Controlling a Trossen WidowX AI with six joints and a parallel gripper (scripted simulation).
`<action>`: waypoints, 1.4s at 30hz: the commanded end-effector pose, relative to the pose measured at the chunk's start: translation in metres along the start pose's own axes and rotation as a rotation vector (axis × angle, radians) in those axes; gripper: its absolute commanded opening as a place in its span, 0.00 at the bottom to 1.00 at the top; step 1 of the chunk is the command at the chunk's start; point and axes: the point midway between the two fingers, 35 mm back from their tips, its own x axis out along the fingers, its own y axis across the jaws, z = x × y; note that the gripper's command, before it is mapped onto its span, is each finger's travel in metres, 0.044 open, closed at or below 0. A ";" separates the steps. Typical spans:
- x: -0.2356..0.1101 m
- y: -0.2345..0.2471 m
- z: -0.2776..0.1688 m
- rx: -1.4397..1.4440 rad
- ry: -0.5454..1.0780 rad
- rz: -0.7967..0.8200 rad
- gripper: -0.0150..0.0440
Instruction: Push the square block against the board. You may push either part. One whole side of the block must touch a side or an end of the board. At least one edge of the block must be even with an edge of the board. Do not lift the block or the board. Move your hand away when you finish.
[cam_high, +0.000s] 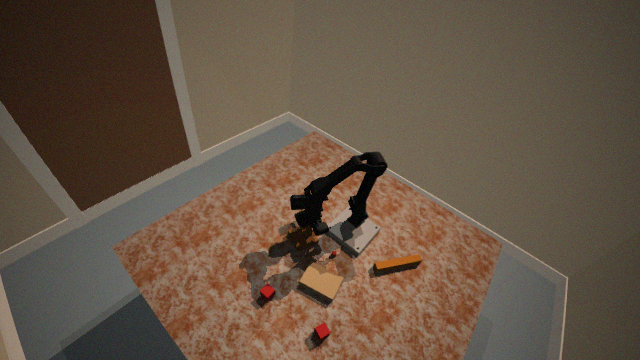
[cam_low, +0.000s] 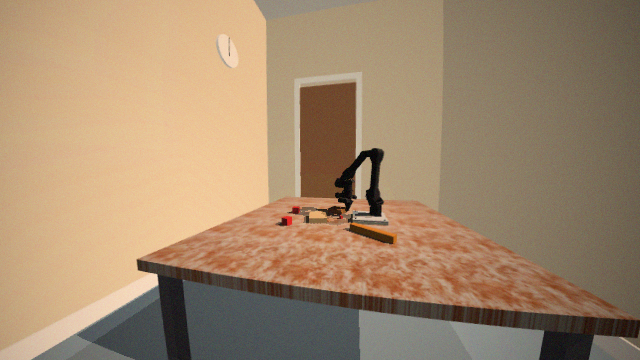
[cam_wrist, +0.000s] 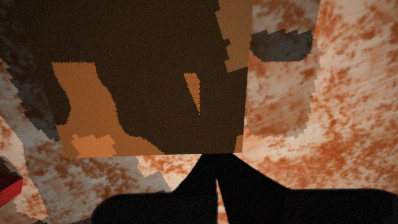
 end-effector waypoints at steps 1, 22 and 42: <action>0.000 -0.001 0.006 0.003 0.001 -0.003 0.25; -0.001 -0.001 0.027 0.003 -0.001 -0.003 0.25; -0.001 0.000 0.047 0.003 -0.002 -0.003 0.25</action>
